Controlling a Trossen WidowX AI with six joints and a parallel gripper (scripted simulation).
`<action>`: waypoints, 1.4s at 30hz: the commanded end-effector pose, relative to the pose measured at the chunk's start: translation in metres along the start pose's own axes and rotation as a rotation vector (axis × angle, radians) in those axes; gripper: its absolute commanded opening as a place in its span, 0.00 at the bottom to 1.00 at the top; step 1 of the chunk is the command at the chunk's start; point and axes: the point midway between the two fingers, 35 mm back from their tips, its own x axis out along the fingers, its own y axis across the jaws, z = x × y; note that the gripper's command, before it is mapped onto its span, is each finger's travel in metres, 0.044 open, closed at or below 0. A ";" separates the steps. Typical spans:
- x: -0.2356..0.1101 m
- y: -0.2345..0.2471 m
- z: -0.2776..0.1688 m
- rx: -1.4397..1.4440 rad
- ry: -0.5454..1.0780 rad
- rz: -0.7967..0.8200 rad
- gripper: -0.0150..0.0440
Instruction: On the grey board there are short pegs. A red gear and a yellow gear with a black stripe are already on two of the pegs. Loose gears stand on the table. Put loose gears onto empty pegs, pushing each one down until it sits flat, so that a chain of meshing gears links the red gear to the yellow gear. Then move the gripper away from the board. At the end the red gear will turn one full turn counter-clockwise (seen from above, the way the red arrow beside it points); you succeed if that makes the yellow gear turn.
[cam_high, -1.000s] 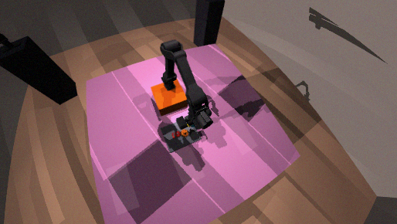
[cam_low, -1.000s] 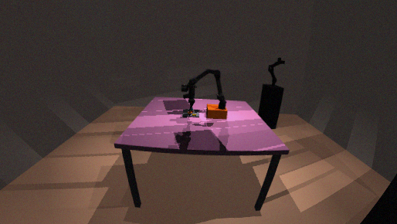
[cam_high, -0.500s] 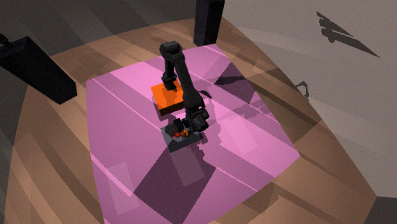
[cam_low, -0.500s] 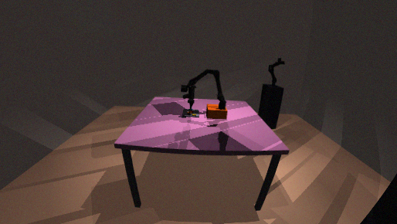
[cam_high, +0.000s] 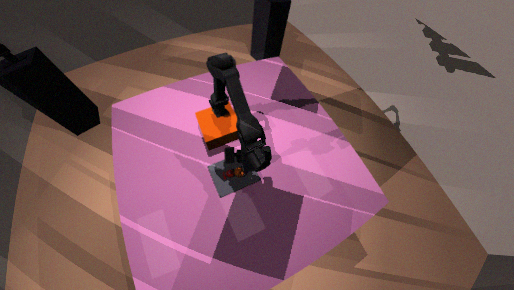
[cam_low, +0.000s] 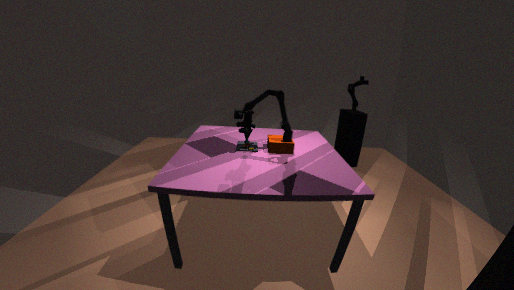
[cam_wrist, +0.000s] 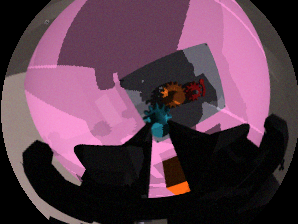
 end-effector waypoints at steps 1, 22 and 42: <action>0.000 0.000 0.000 0.116 -0.001 -0.003 0.25; -0.001 0.000 0.000 0.515 -0.001 -0.003 0.25; 0.022 -0.001 0.000 0.411 -0.001 -0.003 0.25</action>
